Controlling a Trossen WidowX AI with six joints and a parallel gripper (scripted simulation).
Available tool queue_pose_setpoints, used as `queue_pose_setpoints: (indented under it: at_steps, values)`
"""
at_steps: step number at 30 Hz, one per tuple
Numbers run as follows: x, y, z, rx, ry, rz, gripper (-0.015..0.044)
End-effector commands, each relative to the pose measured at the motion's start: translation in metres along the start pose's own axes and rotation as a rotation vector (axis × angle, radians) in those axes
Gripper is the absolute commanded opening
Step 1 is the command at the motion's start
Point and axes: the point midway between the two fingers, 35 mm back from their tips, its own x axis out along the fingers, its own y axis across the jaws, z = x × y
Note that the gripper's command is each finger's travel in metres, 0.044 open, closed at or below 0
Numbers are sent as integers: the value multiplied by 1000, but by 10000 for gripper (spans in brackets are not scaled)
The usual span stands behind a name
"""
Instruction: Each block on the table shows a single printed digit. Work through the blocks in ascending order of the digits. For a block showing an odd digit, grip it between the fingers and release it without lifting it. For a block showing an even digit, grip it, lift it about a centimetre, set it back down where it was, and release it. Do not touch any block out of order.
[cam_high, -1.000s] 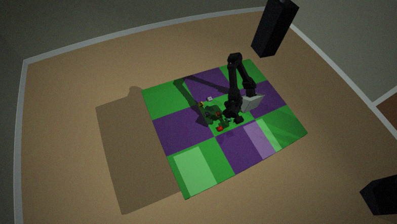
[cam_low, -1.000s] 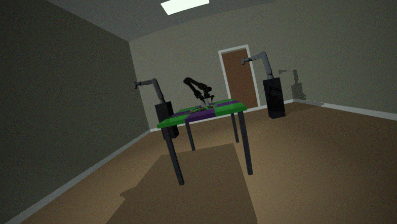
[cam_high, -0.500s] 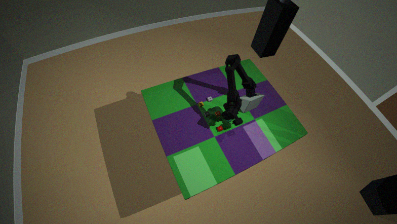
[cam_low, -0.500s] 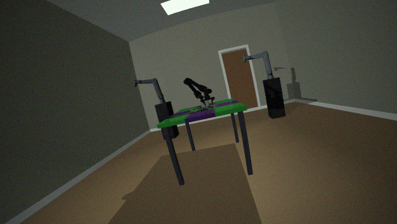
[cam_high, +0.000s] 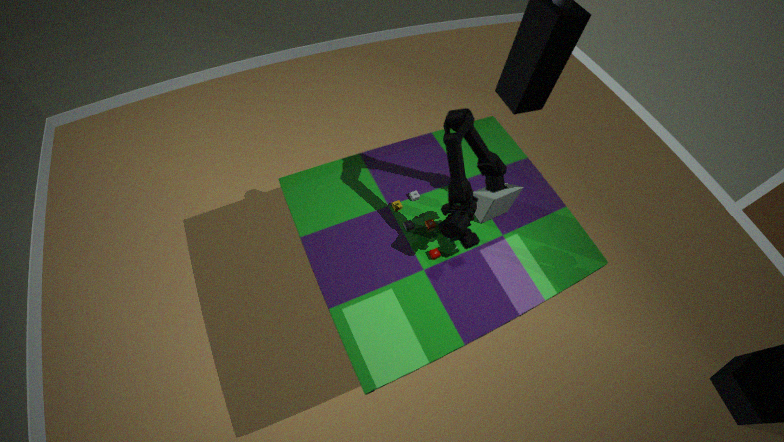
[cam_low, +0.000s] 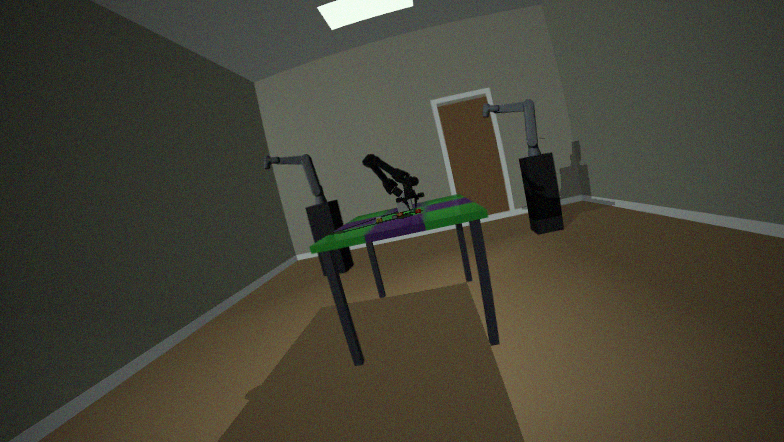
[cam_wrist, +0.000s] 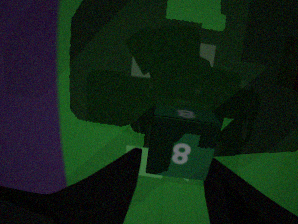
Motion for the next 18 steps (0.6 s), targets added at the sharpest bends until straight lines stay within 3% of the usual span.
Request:
queue_pose_setpoints:
  at_steps: [1,18]
  values:
    - [1,-1,0,-8,-1,-6,120]
    - [-2,0,0,-8,-1,-6,120]
